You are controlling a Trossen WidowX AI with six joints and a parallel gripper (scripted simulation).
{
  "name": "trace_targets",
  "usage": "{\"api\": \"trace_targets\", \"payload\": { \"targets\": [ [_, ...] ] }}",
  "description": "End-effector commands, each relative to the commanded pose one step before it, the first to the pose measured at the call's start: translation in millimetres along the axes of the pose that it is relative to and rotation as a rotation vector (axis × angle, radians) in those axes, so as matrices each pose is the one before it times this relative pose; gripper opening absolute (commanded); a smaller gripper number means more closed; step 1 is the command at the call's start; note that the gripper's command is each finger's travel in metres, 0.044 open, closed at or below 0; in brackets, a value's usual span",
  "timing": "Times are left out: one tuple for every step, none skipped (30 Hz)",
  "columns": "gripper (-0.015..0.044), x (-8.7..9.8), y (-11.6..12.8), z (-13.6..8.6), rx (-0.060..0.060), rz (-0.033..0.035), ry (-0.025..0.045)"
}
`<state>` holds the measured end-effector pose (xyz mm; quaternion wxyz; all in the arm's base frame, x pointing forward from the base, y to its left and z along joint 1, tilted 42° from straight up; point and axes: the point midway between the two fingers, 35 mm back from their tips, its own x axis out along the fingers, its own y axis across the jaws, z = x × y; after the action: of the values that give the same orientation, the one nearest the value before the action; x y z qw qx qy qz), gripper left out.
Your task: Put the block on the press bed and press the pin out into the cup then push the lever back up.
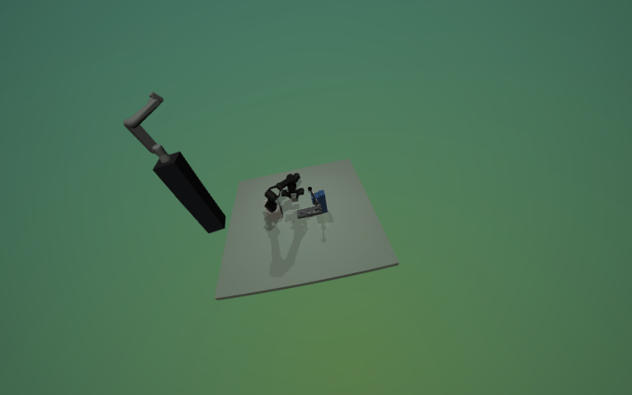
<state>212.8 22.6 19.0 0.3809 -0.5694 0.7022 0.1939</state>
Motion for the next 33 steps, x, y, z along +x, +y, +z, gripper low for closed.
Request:
{"api": "trace_targets", "payload": {
  "targets": [
    [0.0,-6.99,-7.21,-20.64,-0.0046,-0.00537,0.00043],
    [0.0,-1.29,-1.3,-4.93,-0.0001,-0.00021,0.00041],
    [0.0,-1.25,-1.2,-4.97,-0.0001,-0.00021,0.0005],
    [0.0,-1.21,-1.09,-5.0,-0.0001,-0.00021,0.00059],
    [0.0,-1.17,-0.99,-5.04,-0.0001,-0.0002,0.00068],
    [0.0,-1.13,-0.88,-5.07,0.0,-0.0002,0.00077],
    [0.0,-1.09,-0.78,-5.1,0.0,-0.00019,0.00086],
    [0.0,-1.05,-0.67,-5.13,0.0,-0.00018,0.00095],
    [0.0,-1.02,-0.56,-5.15,0.0,-0.00017,0.00104],
    [0.0,-0.98,-0.45,-5.17,0.0,-0.00016,0.00113],
    [0.0,-0.94,-0.34,-5.19,0.0,-0.00014,0.00122],
    [0.0,-0.9,-0.23,-5.2,0.0,-0.00013,0.00131],
    [0.0,-0.87,-0.12,-5.21,0.0001,-0.00011,0.0014],
    [0.0,-0.83,0.0,-5.22,0.0001,-0.00009,0.00149],
    [0.0,-0.66,0.08,-4.32,0.0001,-0.00006,0.0013],
    [0.0,-0.38,0.09,-2.59,0.0,-0.00003,0.00081],
    [0.0,-0.13,0.04,-0.86,0.0,-0.00001,0.00027],
    [0.0,0.0,0.0,0.0,0.0,0.0,0.0],
    [0.0,0.0,0.0,0.0,0.0,0.0,0.0],
    [0.0,0.0,0.0,0.0,0.0057,0.00001,0.0],
    [0.0,0.0,0.0,0.0,0.0172,0.00002,0.0],
    [0.0,0.0,0.0,0.0,0.0287,0.00003,0.0],
    [0.0,0.0,0.0,0.0,0.0347,0.00004,0.00001],
    [0.0,0.0,0.0,0.0,0.0347,0.00004,0.00001],
    [0.0,0.0,0.0,0.0,0.0347,0.00004,0.00001],
    [0.0,0.0,0.0,0.0,0.0347,0.00004,0.00001],
    [0.0,0.0,0.0,0.0,0.0347,0.00004,0.00001],
    [0.0,0.0,0.0,0.0,0.0347,0.00004,0.00001],
    [0.0,0.0,0.0,0.0,0.0347,0.00004,0.00002],
    [0.0,0.0,0.0,0.0,0.0347,0.00004,0.00002],
    [0.0,0.0,0.0,0.0,0.0347,0.00004,0.00002],
    [0.0,0.0,0.0,0.0,0.0347,0.00004,0.00002],
    [0.0,0.0,0.0,0.0,0.0347,0.00003,0.00002]
  ]
}}
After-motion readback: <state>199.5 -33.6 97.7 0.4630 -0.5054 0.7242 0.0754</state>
